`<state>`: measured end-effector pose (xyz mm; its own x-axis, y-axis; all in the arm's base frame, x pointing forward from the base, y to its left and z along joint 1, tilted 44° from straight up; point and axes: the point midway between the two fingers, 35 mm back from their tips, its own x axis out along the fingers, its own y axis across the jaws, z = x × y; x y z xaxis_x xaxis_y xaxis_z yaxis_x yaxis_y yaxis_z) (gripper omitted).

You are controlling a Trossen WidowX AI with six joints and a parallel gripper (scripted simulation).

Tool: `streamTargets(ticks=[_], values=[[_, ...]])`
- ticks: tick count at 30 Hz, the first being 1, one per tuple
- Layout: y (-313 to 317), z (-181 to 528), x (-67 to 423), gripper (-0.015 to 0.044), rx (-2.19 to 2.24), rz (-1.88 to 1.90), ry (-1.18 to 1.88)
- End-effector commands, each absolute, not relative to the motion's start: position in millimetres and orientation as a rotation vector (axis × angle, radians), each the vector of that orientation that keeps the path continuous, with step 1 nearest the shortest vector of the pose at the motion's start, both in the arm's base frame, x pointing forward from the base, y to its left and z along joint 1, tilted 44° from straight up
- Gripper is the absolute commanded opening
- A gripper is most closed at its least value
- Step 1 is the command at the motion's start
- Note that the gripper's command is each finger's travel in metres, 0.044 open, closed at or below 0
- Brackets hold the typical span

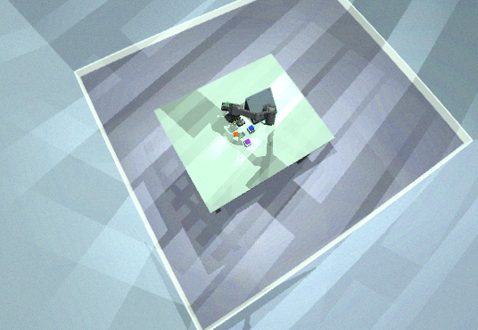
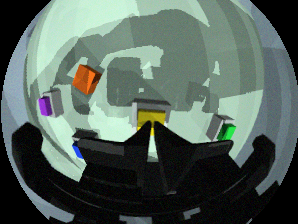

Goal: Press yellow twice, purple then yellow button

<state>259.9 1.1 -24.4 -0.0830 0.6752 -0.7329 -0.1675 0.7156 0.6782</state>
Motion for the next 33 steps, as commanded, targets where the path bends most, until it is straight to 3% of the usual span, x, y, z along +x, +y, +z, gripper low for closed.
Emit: streamTargets(ticks=[1, 20, 27, 33], values=[[3, -25, 259, 0.002, 0.444, 0.739, 1.504], [-19, -1, 262, 0.002, 0.443, 0.738, 1.505], [34, 86, 275, 0.0204, 0.431, 0.717, 1.508], [89, 170, 250, 0.0361, 0.439, 0.726, 1.505]])
